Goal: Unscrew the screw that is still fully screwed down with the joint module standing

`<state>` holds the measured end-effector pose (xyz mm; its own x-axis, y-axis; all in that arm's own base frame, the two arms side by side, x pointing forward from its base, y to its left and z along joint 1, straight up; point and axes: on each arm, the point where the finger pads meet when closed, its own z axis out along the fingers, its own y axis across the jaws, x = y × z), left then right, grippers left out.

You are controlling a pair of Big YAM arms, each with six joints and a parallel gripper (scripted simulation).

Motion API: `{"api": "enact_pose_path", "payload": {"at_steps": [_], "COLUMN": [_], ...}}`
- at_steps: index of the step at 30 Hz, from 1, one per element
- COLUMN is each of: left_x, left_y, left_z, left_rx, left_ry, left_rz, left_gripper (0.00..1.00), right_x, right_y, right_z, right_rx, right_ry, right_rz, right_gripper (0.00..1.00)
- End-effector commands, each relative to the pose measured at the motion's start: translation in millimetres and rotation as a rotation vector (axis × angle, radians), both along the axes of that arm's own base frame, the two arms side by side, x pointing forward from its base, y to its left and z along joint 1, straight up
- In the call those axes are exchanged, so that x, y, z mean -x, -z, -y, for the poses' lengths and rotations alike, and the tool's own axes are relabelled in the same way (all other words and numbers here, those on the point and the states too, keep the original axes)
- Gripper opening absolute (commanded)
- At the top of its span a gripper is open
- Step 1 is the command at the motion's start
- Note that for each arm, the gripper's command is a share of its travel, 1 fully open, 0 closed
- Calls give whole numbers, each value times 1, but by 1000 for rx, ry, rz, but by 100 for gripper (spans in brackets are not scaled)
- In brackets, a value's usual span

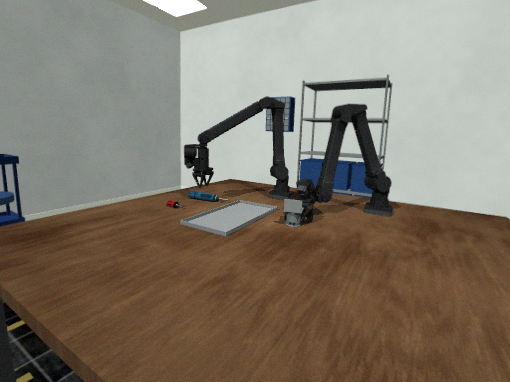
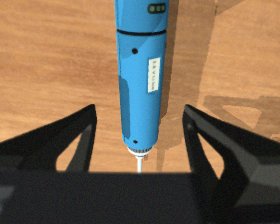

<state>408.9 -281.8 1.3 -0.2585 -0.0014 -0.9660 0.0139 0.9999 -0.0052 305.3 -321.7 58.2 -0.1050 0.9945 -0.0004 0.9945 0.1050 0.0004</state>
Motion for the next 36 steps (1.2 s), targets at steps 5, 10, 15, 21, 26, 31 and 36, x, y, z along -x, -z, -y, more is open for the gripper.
{"api": "enact_pose_path", "payload": {"at_steps": [5, 10, 15, 21, 26, 31, 36], "left_x": [-4, -4, -4, -4, -4, -4, -4], "left_y": [-7, -7, -7, -7, -7, -7, -7], "left_z": [6, 6, 6, 6, 6, 6, 6], "left_rx": [15, 15, 15, 15, 15, 15, 15], "left_ry": [5, 5, 5, 5, 5, 5, 5], "left_rz": [18, 18, 18, 18, 18, 18, 18], "left_gripper": [74, 63, 63, 63, 61, 61, 61], "right_x": [-8, -8, -8, -8, -8, -8, -8], "right_y": [-10, -10, -10, -10, -10, -10, -10], "right_z": [9, 9, 9, 9, 9, 9, 9], "right_rx": [22, 22, 22, 22, 22, 22, 22], "right_ry": [3, 3, 3, 3, 3, 3, 3], "right_rz": [22, 22, 22, 22, 22, 22, 22], "right_gripper": [65, 65, 65, 65, 65, 65, 65]}}
